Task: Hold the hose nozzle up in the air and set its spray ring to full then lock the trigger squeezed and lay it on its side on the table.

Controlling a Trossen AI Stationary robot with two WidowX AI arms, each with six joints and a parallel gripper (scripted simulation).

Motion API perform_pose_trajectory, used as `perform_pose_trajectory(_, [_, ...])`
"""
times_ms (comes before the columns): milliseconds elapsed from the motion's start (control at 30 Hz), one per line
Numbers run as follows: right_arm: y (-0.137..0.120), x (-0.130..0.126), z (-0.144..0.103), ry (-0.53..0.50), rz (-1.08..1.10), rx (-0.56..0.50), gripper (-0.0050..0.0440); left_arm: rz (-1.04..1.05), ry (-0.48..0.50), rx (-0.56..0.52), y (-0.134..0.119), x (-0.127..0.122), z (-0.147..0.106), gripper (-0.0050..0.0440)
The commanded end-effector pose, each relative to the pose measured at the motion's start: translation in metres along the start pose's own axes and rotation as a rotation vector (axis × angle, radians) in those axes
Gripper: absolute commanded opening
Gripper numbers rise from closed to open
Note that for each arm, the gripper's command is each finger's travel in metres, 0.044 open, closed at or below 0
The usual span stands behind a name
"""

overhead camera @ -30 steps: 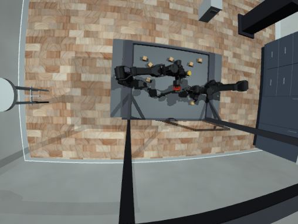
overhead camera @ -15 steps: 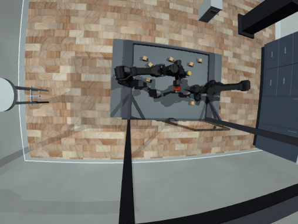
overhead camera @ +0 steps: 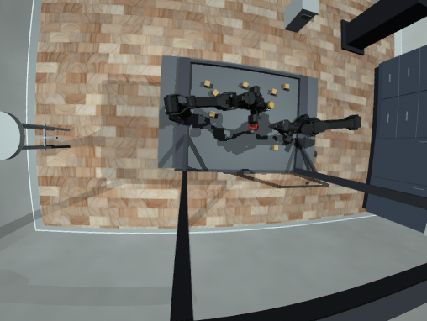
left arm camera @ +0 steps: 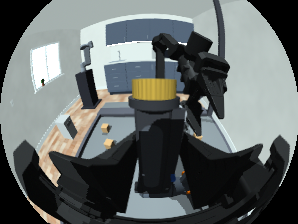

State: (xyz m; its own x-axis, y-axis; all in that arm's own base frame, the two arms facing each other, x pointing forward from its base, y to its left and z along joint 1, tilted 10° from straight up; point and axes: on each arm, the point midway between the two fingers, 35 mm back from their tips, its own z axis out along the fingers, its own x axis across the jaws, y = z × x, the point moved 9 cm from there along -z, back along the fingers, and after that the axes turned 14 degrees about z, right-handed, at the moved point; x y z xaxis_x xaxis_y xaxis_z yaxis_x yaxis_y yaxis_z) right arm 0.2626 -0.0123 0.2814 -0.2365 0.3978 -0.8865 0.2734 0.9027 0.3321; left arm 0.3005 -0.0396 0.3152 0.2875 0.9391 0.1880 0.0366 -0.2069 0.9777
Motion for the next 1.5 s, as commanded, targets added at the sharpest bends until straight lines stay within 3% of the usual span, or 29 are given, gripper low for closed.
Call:
perform_pose_trajectory(0, [0.003, -0.010, -0.007, -0.004, 0.007, -0.007, 0.0408, 0.005, 0.013, -0.051, 0.015, 0.003, -0.005, 0.0173])
perform_pose_trajectory(367, [0.005, -0.014, -0.004, -0.039, 0.010, -0.021, 0.0408, 0.005, 0.013, -0.051, 0.015, 0.003, -0.005, 0.0173])
perform_pose_trajectory(1467, [0.004, -0.011, 0.042, -0.026, 0.004, -0.015, 0.0408, 0.005, 0.013, -0.051, 0.015, 0.003, -0.005, 0.0173])
